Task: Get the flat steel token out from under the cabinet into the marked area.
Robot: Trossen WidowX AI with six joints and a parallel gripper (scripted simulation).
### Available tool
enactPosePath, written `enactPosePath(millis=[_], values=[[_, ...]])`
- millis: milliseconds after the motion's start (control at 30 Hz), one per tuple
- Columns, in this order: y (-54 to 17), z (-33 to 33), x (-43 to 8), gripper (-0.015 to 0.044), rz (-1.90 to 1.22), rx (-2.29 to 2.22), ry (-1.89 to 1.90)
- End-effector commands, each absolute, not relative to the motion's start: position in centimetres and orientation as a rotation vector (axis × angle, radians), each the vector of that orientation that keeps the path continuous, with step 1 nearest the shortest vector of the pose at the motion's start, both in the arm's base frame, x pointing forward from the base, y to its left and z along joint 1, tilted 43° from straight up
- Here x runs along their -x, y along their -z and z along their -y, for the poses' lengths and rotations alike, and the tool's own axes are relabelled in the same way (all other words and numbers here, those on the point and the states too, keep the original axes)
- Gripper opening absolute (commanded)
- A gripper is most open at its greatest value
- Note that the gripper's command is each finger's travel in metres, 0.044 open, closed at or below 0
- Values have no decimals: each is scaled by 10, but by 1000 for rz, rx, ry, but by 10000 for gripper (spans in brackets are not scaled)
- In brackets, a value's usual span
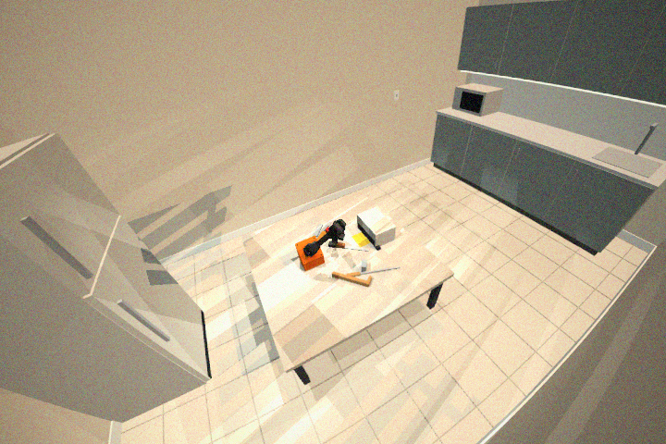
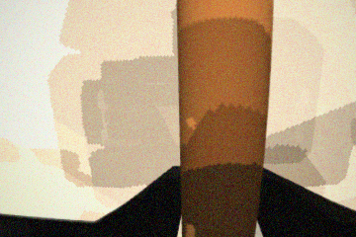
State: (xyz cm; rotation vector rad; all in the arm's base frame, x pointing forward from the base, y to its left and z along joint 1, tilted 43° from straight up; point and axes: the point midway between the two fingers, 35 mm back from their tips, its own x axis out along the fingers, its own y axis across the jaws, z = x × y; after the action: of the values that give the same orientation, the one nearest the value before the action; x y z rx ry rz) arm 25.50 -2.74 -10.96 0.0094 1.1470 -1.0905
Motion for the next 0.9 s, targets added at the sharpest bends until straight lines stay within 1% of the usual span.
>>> enactPosePath(millis=[0, 867], values=[[113, 22, -256, 0, -1146, -12, 1085], [133, -1, -257, 0, -1146, -13, 1084]])
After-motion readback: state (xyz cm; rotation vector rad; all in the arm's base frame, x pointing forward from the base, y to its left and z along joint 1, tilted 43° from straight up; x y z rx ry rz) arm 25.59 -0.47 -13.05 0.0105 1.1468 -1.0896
